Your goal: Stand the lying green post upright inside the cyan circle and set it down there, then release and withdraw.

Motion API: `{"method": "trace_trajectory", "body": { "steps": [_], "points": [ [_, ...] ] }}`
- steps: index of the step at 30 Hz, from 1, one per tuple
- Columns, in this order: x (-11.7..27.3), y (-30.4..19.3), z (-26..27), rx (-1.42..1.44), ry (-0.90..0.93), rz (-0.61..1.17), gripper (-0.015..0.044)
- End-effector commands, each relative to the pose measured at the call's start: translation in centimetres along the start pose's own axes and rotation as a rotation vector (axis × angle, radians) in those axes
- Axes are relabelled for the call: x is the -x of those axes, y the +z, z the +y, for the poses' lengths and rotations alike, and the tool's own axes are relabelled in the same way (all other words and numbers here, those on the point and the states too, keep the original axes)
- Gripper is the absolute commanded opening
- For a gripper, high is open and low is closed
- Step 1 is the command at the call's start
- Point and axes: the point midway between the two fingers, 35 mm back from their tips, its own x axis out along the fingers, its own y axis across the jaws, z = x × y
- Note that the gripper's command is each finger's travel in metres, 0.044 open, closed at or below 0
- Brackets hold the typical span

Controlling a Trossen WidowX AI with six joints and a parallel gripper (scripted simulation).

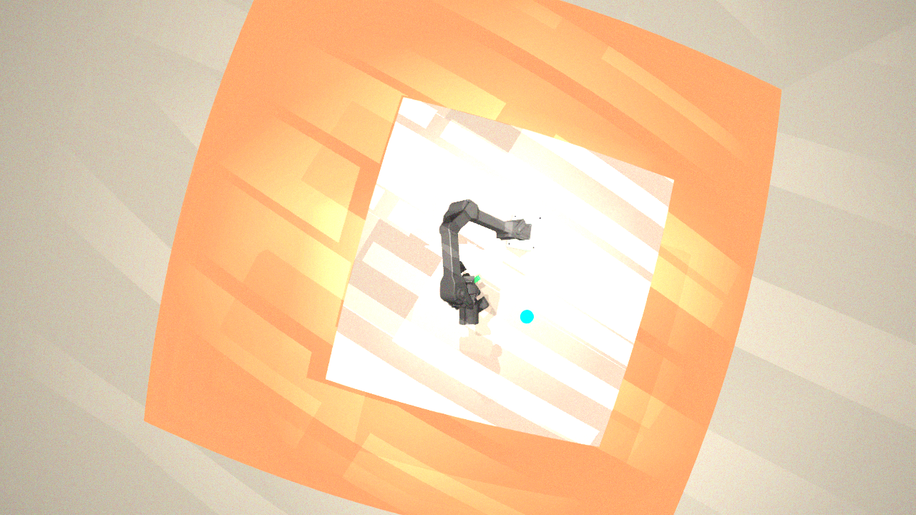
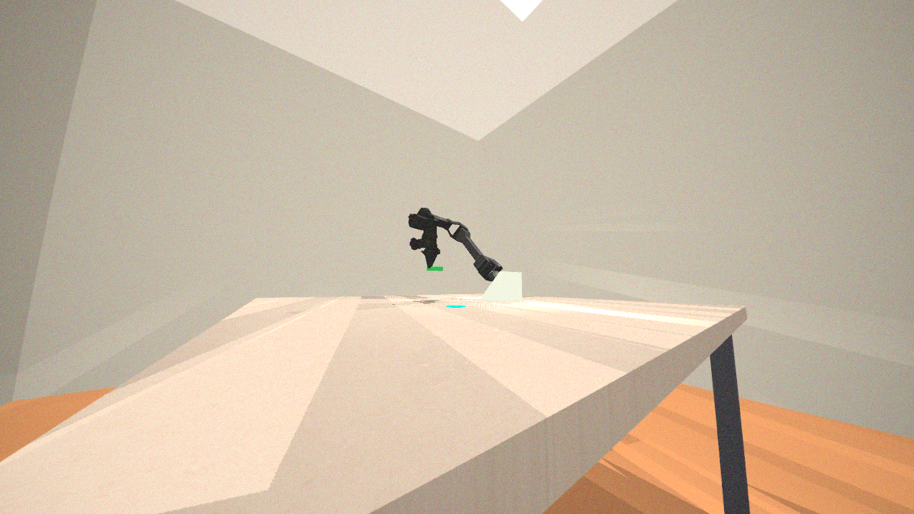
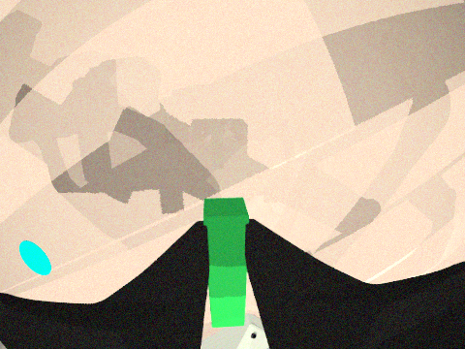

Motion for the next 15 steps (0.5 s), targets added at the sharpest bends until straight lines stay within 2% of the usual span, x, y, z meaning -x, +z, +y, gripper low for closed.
{"method": "trace_trajectory", "body": {
  "steps": [1, 15],
  "points": [
    [0.2, 0.0, 1.2, 0.075, 0.007, 0.006, 0.0023],
    [0.7, -0.3, 5.2, 0.342, 0.018, 0.009, 0.0023]
  ]
}}
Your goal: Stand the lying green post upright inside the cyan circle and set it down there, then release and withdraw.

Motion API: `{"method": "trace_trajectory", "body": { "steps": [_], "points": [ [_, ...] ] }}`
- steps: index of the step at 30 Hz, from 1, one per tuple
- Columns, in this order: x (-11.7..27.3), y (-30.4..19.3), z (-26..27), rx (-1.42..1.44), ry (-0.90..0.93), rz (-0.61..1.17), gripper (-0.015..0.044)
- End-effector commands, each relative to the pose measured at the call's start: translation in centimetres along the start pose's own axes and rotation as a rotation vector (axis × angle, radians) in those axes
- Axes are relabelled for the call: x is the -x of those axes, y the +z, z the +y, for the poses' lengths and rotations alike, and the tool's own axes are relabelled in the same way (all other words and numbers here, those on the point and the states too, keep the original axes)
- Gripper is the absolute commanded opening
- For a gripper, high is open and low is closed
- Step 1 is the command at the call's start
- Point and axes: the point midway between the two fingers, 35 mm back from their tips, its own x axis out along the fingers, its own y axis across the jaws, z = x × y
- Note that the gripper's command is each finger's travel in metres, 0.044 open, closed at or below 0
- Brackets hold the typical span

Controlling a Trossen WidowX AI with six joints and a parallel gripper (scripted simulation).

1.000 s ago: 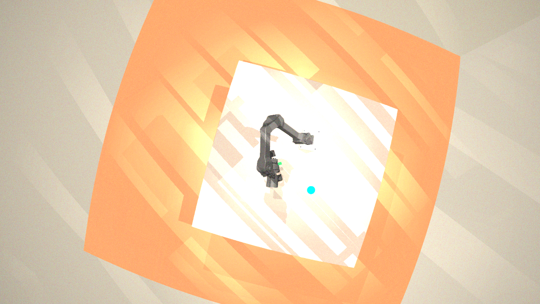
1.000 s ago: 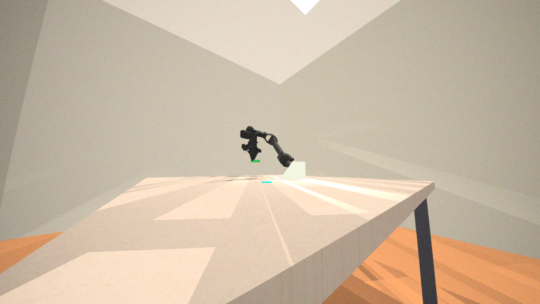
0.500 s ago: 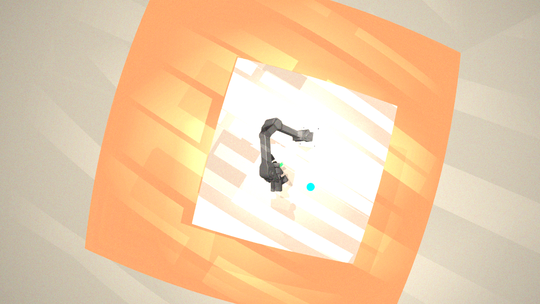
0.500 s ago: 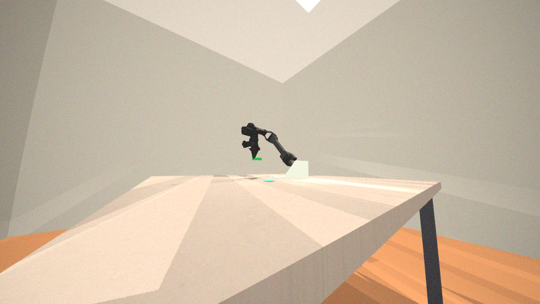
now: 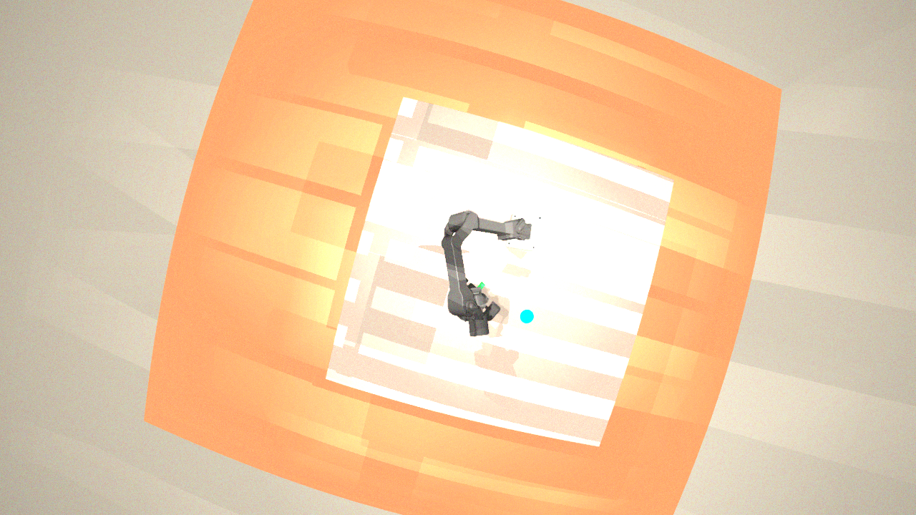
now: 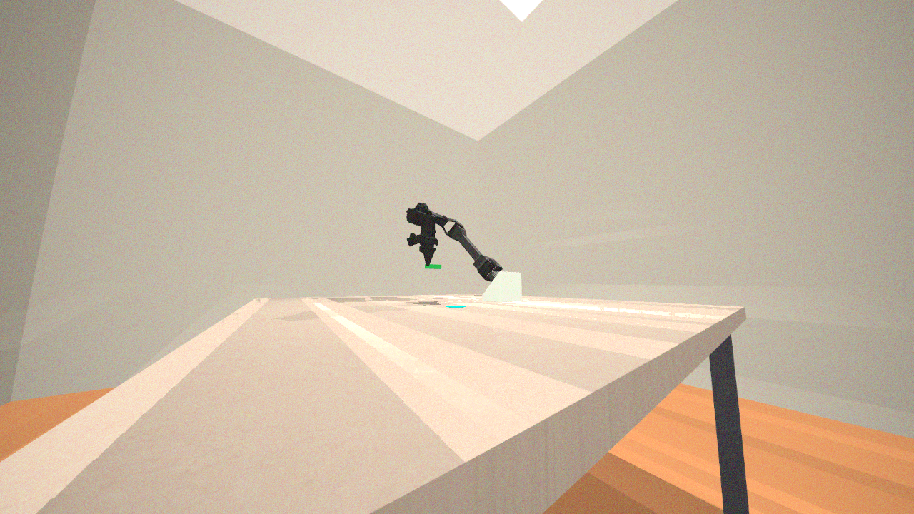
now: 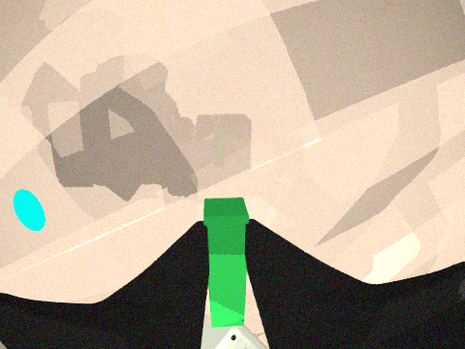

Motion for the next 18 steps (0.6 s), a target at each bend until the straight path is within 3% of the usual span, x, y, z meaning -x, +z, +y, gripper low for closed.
{"method": "trace_trajectory", "body": {
  "steps": [1, 18],
  "points": [
    [0.1, 0.2, 1.2, 0.073, 0.008, 0.004, 0.0023],
    [0.6, 0.4, 6.3, 0.397, 0.015, 0.005, 0.0023]
  ]
}}
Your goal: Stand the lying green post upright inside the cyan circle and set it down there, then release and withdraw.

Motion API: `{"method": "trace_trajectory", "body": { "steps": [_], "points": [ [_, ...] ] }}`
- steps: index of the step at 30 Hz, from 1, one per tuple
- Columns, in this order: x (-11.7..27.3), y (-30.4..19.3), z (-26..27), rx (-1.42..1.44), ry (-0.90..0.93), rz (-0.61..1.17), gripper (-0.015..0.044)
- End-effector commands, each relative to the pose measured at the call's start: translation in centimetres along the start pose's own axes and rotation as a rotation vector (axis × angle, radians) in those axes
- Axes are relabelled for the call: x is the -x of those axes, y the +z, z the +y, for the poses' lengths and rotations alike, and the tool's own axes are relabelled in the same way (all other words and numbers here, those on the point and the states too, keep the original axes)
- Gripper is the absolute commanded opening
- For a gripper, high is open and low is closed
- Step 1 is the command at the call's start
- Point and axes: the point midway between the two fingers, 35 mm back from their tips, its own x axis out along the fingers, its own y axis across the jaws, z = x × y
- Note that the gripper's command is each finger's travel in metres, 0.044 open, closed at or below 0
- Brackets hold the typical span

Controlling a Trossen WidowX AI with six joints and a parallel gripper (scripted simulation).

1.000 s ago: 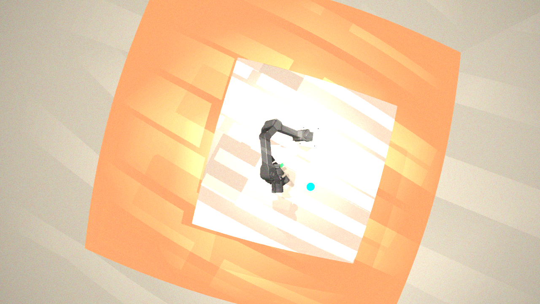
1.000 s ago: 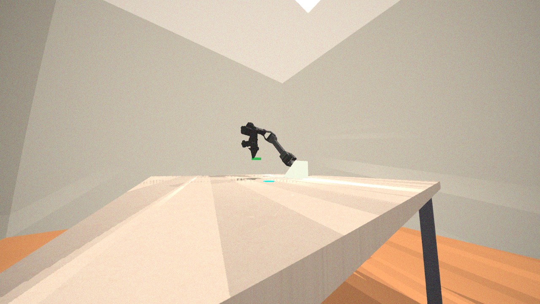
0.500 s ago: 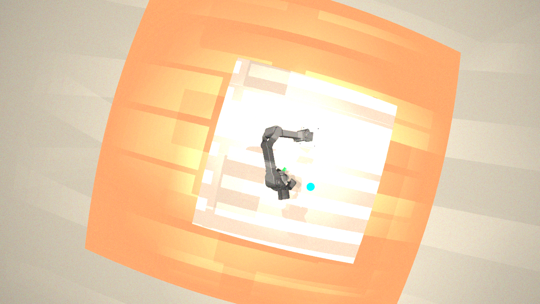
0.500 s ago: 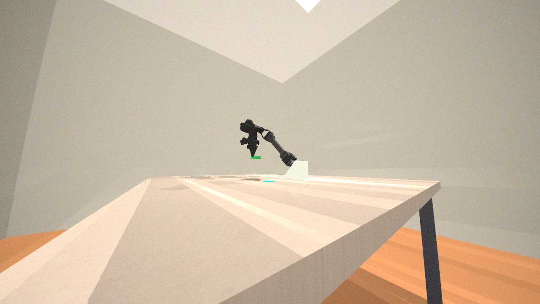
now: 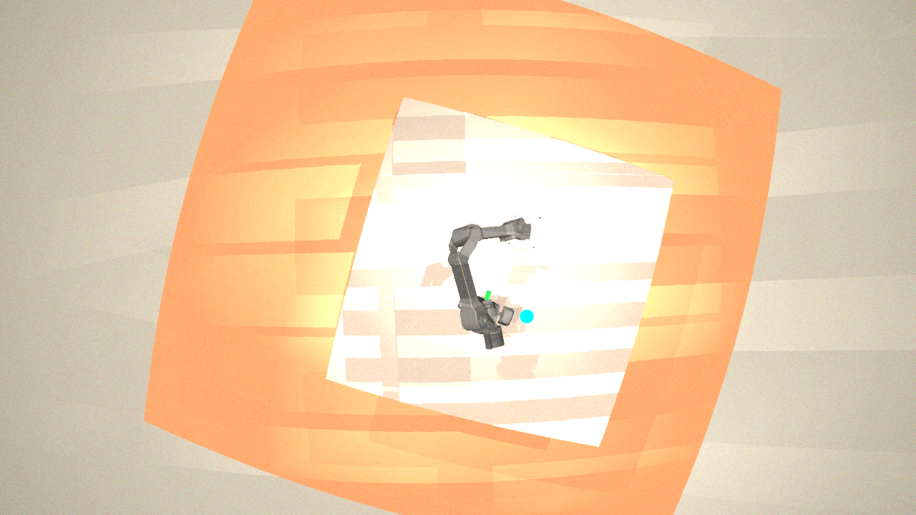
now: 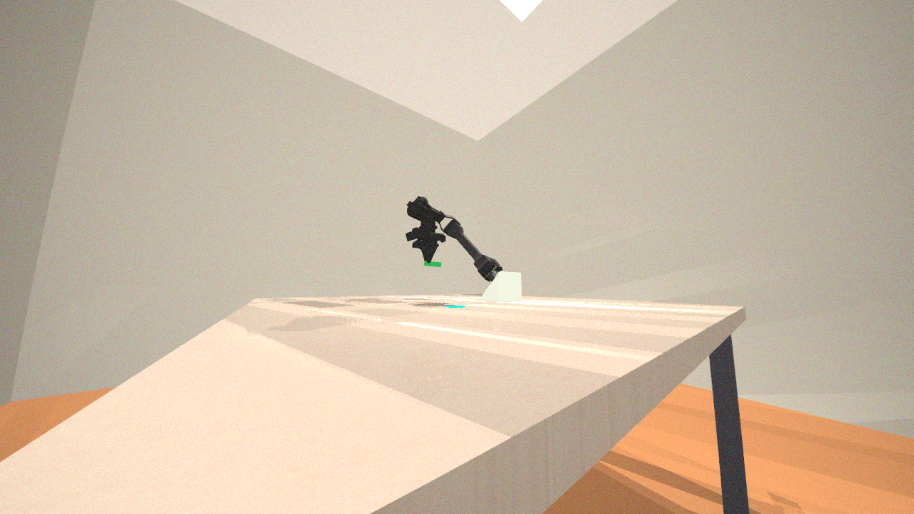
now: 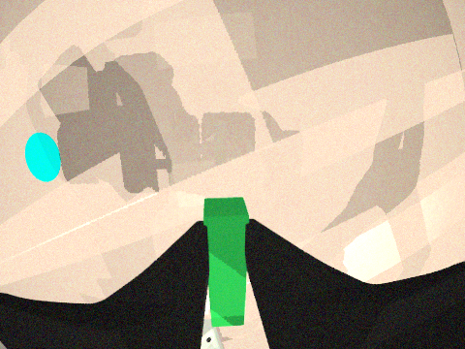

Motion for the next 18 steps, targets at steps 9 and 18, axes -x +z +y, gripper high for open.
{"method": "trace_trajectory", "body": {
  "steps": [9, 18],
  "points": [
    [0.2, 1.0, 3.6, 0.225, 0.008, 0.002, 0.0023],
    [0.3, 1.5, 6.4, 0.396, 0.008, 0.002, 0.0023]
  ]
}}
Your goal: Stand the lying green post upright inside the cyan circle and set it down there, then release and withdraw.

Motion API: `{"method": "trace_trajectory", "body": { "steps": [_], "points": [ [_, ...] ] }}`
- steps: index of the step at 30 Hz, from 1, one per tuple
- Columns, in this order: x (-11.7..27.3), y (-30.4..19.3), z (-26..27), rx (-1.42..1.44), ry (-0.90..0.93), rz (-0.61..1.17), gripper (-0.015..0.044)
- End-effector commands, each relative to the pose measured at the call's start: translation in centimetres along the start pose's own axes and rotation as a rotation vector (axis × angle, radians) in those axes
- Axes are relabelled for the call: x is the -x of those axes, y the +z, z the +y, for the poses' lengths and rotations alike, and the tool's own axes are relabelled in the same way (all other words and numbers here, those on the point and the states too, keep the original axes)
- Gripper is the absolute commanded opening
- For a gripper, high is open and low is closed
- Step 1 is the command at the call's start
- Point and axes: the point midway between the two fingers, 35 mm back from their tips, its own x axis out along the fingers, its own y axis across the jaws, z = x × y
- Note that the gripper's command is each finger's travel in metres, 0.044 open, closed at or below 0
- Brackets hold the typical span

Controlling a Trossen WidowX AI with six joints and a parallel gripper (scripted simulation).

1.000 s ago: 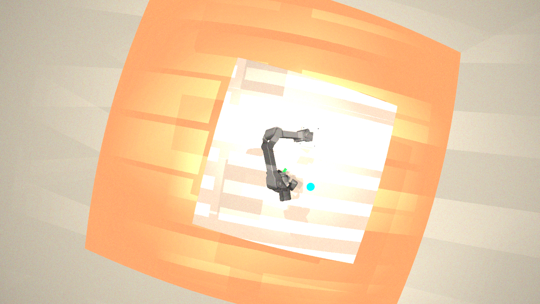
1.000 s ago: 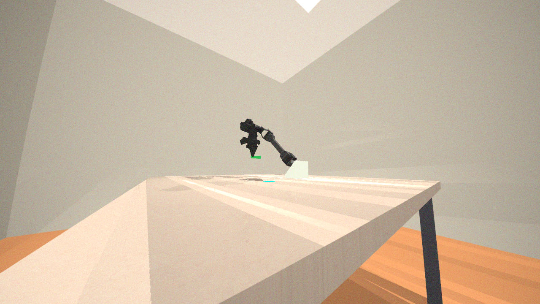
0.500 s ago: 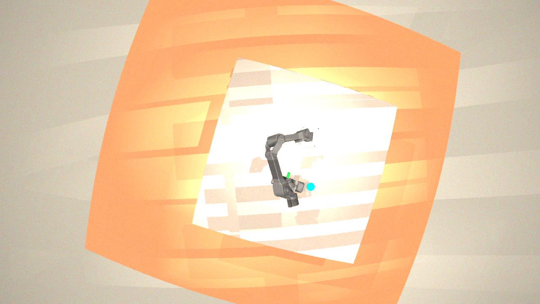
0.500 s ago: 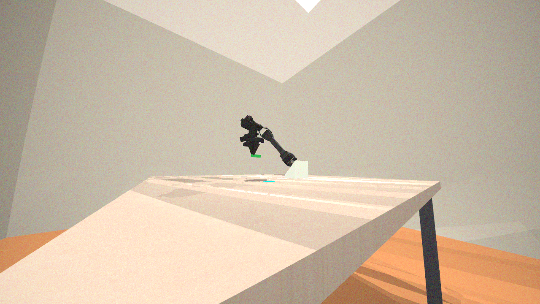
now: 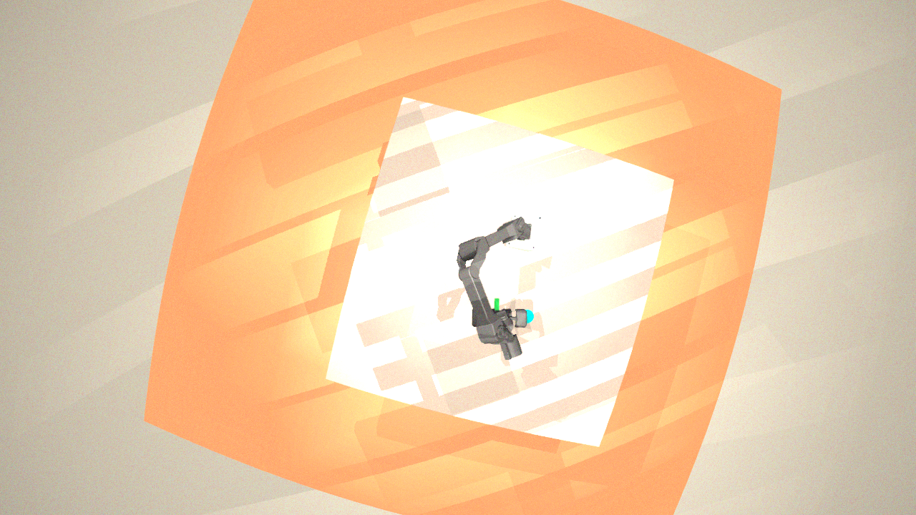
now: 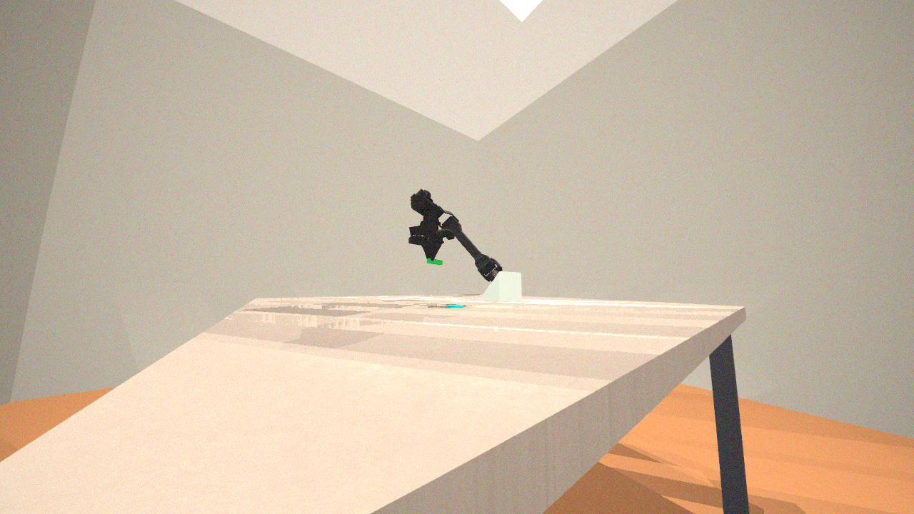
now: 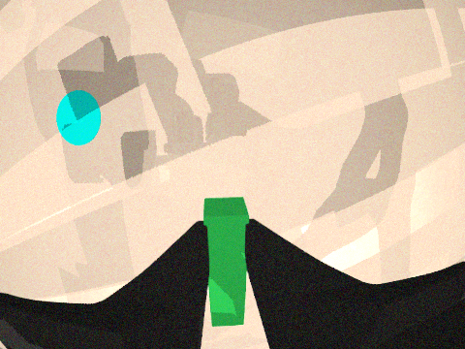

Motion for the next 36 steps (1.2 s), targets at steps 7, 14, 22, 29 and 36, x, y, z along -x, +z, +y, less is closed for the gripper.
{"method": "trace_trajectory", "body": {
  "steps": [7, 14, 22, 29, 36],
  "points": [
    [0.0, 1.4, 2.9, 0.187, 0.005, 0.002, 0.0023],
    [0.0, 2.2, 5.0, 0.319, 0.003, 0.003, 0.0023],
    [-0.1, 3.0, 7.5, 0.469, 0.0, 0.005, 0.0023],
    [-0.3, 3.5, 9.7, 0.601, -0.003, 0.008, 0.0023],
    [-0.5, 3.9, 12.0, 0.732, -0.008, 0.011, 0.0023]
  ]
}}
